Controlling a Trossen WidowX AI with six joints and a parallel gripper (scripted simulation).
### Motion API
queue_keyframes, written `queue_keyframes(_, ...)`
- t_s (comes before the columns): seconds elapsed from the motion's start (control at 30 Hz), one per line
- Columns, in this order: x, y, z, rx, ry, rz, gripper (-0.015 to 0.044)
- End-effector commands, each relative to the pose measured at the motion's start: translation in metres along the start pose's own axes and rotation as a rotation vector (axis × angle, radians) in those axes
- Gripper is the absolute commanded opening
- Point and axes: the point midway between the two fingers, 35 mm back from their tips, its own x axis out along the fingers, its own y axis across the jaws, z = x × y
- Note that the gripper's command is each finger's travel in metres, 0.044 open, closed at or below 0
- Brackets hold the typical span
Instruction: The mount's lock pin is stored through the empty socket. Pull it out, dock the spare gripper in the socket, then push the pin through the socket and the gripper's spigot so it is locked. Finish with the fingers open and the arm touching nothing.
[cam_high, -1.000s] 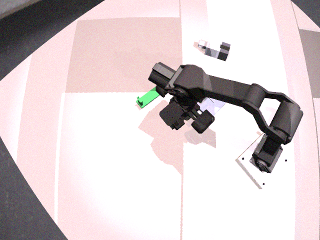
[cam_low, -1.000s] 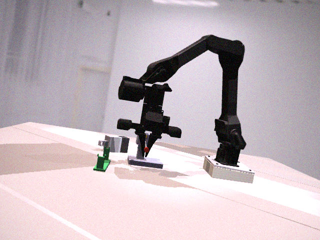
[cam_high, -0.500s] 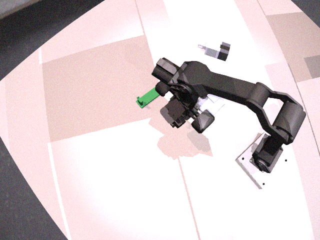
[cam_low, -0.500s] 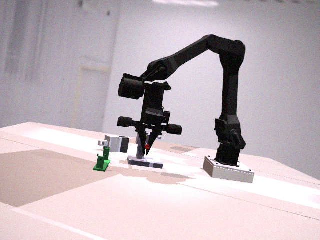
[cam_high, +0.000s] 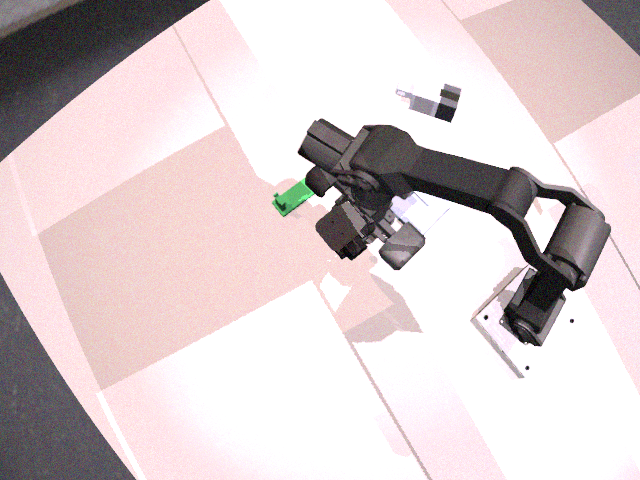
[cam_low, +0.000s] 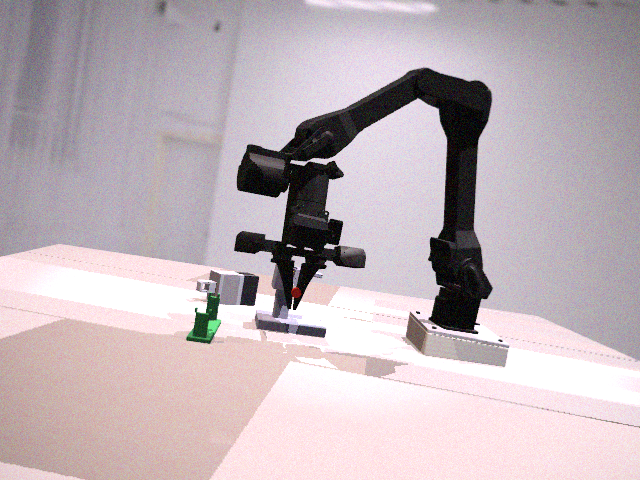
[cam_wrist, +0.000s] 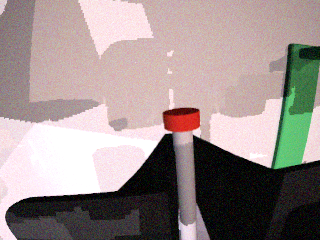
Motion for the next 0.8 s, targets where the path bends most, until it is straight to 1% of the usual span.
queue_keyframes(0.0,-0.001,-0.001,0.004,0.004,-0.005,-0.001,0.0000)
queue_keyframes(0.77,0.001,-0.001,0.022,0.005,-0.002,0.001,0.0000)
